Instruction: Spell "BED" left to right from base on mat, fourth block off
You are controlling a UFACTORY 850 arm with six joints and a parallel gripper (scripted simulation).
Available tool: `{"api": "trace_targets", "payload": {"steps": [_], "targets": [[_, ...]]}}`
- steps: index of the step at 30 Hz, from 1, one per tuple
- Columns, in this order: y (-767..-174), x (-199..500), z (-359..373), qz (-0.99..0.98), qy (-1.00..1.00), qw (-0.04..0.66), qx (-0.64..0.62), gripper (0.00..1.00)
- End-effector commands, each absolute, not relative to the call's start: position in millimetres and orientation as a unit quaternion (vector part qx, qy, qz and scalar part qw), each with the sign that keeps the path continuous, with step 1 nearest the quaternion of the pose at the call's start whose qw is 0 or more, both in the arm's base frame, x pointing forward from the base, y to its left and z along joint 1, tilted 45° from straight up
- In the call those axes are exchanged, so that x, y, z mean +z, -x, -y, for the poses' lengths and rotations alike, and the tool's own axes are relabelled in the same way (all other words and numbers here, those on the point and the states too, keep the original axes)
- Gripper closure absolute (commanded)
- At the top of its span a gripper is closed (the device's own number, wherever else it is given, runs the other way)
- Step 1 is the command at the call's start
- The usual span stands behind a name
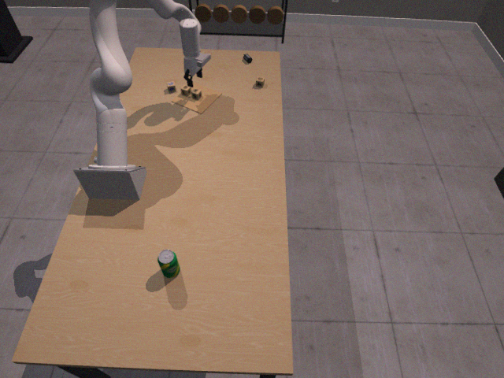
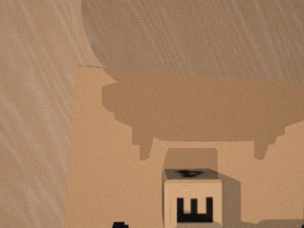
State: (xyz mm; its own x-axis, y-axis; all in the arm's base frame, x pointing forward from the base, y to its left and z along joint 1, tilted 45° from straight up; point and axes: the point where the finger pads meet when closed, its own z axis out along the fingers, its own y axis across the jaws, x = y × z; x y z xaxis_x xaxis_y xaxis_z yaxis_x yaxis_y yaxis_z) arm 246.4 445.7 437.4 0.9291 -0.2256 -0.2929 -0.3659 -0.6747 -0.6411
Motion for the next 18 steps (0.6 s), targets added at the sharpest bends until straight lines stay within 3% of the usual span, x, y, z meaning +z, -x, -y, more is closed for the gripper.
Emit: {"api": "trace_targets", "payload": {"steps": [1,18], "targets": [[-246.7,438.4,-445.7,-0.162,0.910,0.370,0.095,0.00],[-261.3,449.5,-456.7,-0.125,0.914,0.376,0.081,0.00]]}}
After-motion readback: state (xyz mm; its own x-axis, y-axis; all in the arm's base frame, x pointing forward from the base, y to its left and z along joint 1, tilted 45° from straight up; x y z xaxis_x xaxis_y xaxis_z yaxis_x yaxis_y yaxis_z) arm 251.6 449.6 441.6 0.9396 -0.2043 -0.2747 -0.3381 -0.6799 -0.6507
